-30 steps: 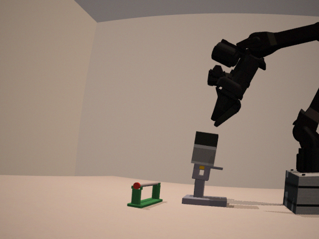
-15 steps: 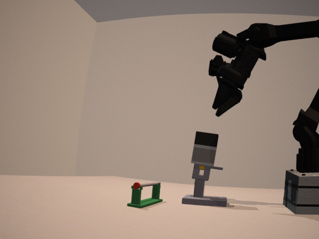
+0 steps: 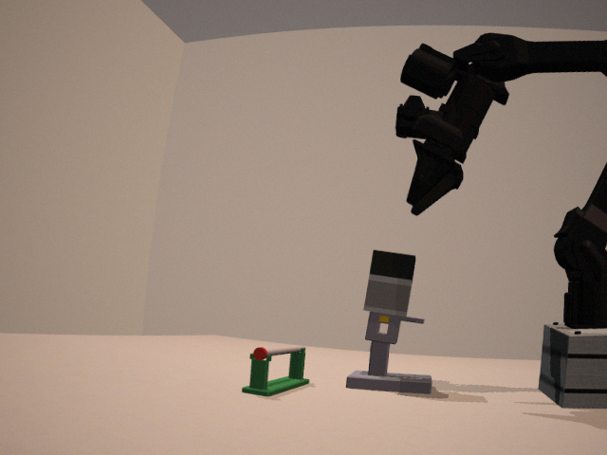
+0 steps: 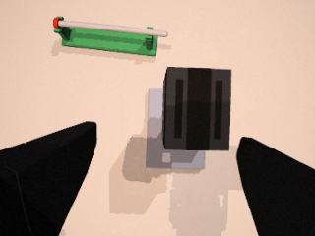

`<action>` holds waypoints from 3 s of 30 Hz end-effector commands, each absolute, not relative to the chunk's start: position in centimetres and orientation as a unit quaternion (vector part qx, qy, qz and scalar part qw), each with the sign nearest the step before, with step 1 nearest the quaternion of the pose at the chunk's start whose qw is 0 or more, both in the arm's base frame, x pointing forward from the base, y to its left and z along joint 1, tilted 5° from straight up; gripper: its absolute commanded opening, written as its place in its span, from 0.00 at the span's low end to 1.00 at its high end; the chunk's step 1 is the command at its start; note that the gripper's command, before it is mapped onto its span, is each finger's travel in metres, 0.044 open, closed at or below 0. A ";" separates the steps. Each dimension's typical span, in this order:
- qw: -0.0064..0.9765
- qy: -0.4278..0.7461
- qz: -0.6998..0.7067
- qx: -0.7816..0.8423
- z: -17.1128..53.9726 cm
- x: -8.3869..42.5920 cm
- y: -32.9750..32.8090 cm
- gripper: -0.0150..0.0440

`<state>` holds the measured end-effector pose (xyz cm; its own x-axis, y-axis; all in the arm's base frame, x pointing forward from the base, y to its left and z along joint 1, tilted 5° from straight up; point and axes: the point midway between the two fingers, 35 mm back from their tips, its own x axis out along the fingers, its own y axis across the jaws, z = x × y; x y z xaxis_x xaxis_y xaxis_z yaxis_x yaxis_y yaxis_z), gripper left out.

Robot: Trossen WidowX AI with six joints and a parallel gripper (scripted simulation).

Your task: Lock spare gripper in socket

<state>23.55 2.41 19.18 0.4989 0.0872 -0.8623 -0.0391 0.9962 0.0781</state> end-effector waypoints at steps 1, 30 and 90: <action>0.866 0.499 0.035 0.024 19.6 22.6 5.0 0.60; 0.720 0.555 0.225 -0.350 18.4 30.0 12.7 0.56; 0.471 0.524 0.437 -0.559 1.4 39.3 13.1 0.56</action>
<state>39.33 13.08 2.24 0.0778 -0.1739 -0.9817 -0.9970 -0.0097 -0.0773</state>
